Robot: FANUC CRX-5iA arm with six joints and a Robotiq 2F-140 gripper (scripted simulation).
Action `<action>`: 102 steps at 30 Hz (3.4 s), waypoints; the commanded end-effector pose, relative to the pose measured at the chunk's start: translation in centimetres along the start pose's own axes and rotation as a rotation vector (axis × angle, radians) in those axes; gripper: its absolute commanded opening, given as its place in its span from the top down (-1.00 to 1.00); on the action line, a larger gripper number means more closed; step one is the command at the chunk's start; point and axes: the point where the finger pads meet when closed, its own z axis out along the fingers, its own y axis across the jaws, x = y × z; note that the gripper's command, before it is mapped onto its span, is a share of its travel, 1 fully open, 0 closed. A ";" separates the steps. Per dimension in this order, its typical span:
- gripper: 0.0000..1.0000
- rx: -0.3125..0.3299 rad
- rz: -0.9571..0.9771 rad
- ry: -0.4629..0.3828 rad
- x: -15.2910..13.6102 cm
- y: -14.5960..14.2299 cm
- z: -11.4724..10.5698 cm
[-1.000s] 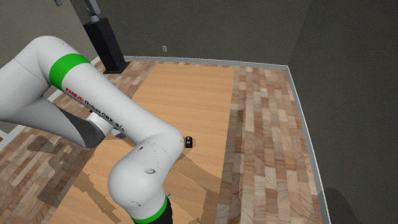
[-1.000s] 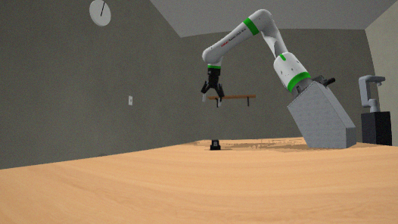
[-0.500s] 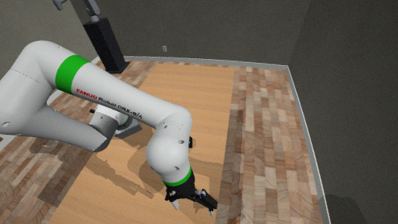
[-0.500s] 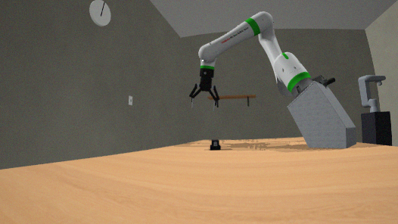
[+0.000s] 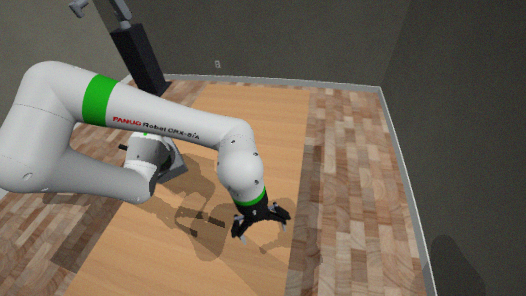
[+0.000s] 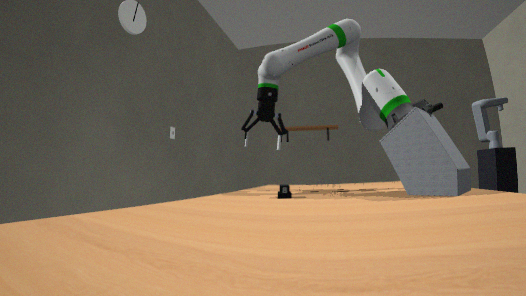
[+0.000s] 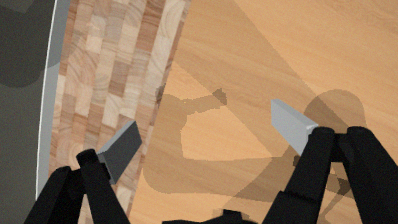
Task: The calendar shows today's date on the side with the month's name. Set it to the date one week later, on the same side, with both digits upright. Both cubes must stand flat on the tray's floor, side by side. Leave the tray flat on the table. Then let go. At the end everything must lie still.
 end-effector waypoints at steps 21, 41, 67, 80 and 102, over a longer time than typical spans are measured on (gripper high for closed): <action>-1.00 0.013 -0.820 -0.136 -20.9 -1.9 -0.1; -1.00 0.022 -1.305 -0.161 -30.1 0.7 -0.8; -1.00 -0.009 -0.925 -0.156 -30.2 0.7 0.0; -1.00 -0.036 -0.559 -0.148 -30.2 0.8 0.8; -1.00 -0.082 0.100 -0.128 -30.4 0.9 2.1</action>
